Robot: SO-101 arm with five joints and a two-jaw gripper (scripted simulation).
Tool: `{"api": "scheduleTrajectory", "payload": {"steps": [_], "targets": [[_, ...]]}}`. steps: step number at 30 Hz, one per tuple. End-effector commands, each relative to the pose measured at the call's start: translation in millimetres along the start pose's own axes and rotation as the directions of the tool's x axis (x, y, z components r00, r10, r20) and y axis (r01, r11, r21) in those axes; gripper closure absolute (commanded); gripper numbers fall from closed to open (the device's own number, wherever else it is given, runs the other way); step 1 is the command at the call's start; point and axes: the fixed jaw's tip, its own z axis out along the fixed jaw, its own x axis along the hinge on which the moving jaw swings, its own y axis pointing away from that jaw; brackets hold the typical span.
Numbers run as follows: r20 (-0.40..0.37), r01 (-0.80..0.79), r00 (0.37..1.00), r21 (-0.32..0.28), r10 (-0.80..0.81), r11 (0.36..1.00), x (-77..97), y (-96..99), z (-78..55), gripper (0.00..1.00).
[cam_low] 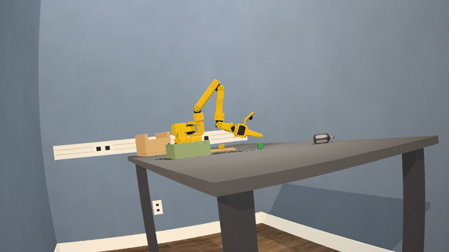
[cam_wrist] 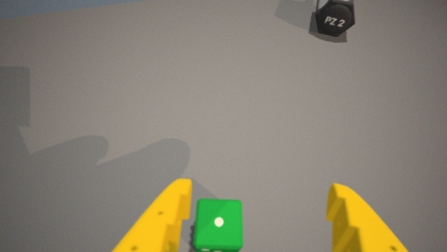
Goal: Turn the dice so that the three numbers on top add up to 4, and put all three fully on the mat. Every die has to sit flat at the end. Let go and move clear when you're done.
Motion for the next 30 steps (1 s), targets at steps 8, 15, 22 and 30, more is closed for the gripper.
{"api": "scheduleTrajectory", "payload": {"steps": [8, 15, 22, 30], "targets": [[-0.013, 0.007, 1.000, 0.008, -0.007, 1.000, -6.7, -2.1, -4.4, 0.71], [-0.013, 0.007, 1.000, 0.008, -0.007, 1.000, -6.7, -2.1, -4.4, 0.71], [-0.013, 0.007, 1.000, 0.008, -0.007, 1.000, -6.7, -2.1, -4.4, 0.71], [0.016, 0.007, 1.000, 0.008, -0.007, 1.000, -14.0, -2.1, -3.7, 0.71]]}}
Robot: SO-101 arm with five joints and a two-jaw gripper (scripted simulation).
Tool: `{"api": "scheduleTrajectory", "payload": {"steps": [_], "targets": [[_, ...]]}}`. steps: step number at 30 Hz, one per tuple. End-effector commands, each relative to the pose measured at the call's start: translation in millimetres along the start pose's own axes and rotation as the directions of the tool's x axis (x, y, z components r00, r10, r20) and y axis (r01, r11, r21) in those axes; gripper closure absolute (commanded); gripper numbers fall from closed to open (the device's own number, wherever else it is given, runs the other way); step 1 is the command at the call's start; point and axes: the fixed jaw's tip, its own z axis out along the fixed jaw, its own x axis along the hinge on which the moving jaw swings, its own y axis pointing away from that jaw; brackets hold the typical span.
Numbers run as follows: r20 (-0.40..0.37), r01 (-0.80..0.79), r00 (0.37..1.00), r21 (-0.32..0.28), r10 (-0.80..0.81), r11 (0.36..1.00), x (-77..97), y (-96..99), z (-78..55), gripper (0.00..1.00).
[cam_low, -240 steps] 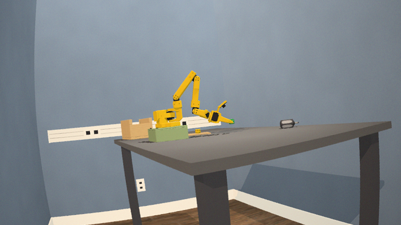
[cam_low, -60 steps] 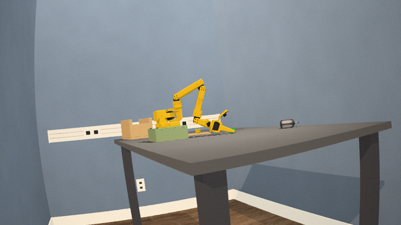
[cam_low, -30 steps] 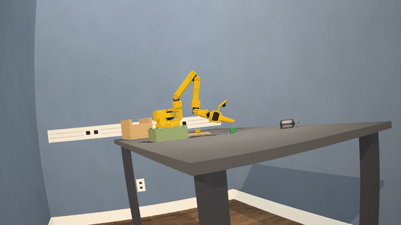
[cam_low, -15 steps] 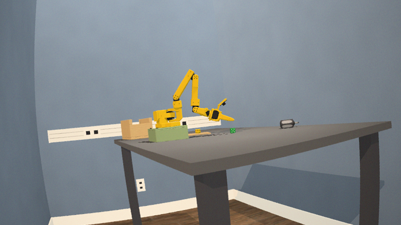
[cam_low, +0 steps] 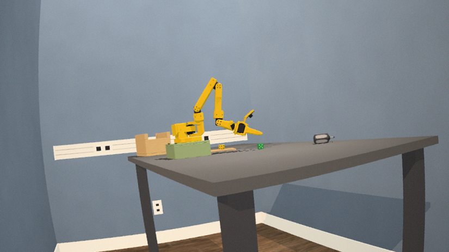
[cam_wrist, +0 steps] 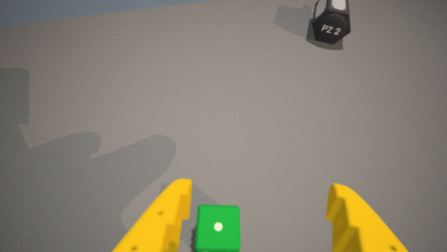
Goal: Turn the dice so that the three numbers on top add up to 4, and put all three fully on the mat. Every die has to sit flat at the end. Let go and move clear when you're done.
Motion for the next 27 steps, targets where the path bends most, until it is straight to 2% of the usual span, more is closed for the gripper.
{"api": "scheduleTrajectory", "payload": {"steps": [1, 4, 9, 11, 18, 22, 27], "targets": [[0.030, 0.007, 1.000, 0.008, -0.007, 1.000, -9.7, -2.2, -0.6, 0.71], [0.091, 0.007, 0.996, 0.009, -0.008, 1.000, -25.3, -2.2, 0.1, 0.71], [0.234, 0.006, 0.972, 0.011, -0.009, 1.000, -61.9, -2.4, -2.1, 0.71], [0.234, 0.006, 0.972, 0.011, -0.009, 1.000, -61.9, -2.4, -2.1, 0.71], [0.413, 0.006, 0.911, 0.013, -0.010, 1.000, -108.5, -2.6, -12.9, 0.72], [0.459, 0.005, 0.888, 0.013, -0.011, 1.000, -120.7, -2.6, -17.3, 0.72], [0.467, 0.005, 0.884, 0.013, -0.011, 1.000, -122.9, -2.6, -18.2, 0.72]]}}
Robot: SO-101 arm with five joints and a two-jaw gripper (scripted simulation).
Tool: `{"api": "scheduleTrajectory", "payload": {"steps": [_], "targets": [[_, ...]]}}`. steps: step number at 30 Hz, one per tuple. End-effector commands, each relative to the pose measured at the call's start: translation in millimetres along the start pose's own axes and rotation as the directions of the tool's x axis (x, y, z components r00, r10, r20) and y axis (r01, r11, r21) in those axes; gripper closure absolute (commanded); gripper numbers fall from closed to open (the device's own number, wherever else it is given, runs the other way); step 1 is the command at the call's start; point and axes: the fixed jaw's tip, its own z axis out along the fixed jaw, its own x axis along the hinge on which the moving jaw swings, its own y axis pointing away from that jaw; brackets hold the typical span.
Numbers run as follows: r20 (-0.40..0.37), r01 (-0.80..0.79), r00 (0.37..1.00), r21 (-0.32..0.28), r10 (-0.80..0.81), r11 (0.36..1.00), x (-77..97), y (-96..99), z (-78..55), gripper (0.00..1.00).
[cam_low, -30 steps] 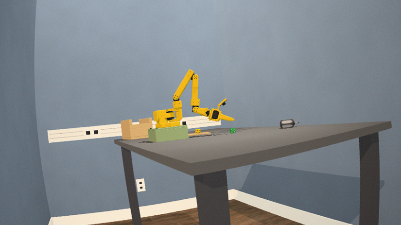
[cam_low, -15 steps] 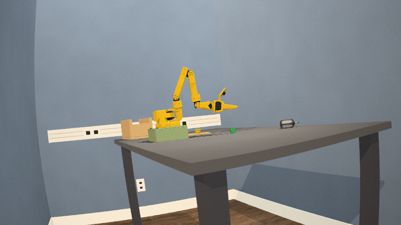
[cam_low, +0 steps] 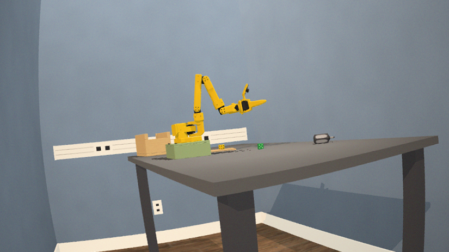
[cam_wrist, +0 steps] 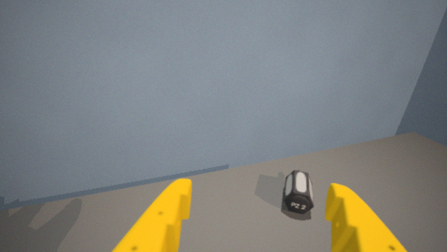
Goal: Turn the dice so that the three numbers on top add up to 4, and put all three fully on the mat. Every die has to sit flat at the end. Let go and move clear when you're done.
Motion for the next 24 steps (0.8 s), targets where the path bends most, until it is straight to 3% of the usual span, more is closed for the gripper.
{"api": "scheduleTrajectory", "payload": {"steps": [1, 18, 24], "targets": [[0.001, 0.011, 1.000, 0.009, -0.011, 1.000, -2.4, -2.5, -1.1, 0.72], [-0.041, 0.009, 0.999, 0.007, -0.008, 1.000, 2.4, -2.1, 5.7, 0.72], [-0.102, 0.005, 0.995, 0.004, -0.005, 1.000, 8.7, -1.4, 14.8, 0.72]]}}
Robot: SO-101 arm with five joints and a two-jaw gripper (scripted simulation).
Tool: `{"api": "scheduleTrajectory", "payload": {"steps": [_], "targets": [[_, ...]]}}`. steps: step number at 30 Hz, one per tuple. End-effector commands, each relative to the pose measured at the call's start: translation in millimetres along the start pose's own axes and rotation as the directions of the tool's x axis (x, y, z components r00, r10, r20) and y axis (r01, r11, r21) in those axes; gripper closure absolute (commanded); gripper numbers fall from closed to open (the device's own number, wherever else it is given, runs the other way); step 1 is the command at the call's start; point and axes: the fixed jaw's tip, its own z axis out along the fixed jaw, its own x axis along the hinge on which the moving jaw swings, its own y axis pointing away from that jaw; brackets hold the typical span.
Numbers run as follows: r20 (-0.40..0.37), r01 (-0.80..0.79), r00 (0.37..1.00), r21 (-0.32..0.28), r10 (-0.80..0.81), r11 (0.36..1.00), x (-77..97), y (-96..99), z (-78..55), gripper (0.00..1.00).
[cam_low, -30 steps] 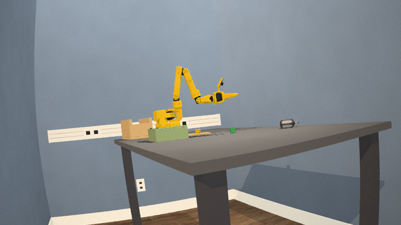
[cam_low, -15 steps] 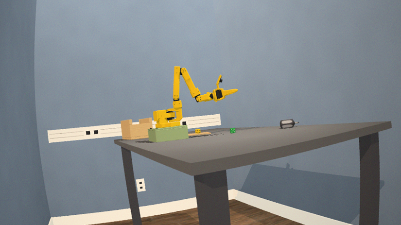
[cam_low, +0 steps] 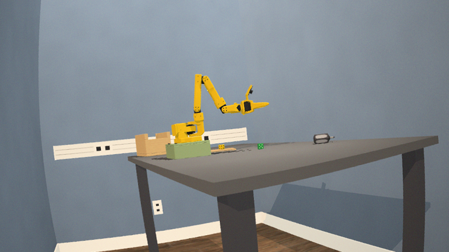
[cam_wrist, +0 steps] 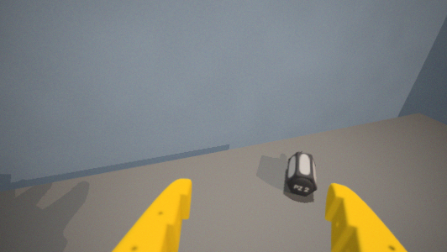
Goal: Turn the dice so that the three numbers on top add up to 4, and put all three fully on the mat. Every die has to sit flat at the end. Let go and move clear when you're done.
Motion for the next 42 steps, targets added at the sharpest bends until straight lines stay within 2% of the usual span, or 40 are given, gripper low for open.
{"api": "scheduleTrajectory", "payload": {"steps": [1, 9, 11, 18, 24, 26, 28, 33, 42], "targets": [[-0.021, 0.004, 1.000, 0.004, -0.004, 1.000, -3.0, -1.3, 9.2, 0.72], [-0.154, -0.002, 0.988, -0.001, 0.002, 1.000, 6.4, 0.3, 26.5, 0.72], [-0.154, -0.002, 0.988, -0.001, 0.002, 1.000, 6.4, 0.3, 26.5, 0.72], [-0.301, -0.009, 0.954, -0.004, 0.008, 1.000, 13.1, 2.3, 40.0, 0.72], [-0.435, -0.016, 0.900, -0.006, 0.011, 1.000, 15.9, 4.3, 46.4, 0.72], [-0.479, -0.017, 0.878, -0.006, 0.012, 1.000, 16.1, 4.9, 47.1, 0.72], [-0.479, -0.017, 0.878, -0.006, 0.012, 1.000, 16.1, 4.9, 47.1, 0.72], [-0.583, -0.021, 0.813, -0.005, 0.014, 1.000, 14.7, 6.5, 45.5, 0.72], [-0.734, -0.025, 0.679, -0.002, 0.015, 1.000, 7.5, 8.8, 32.4, 0.72]]}}
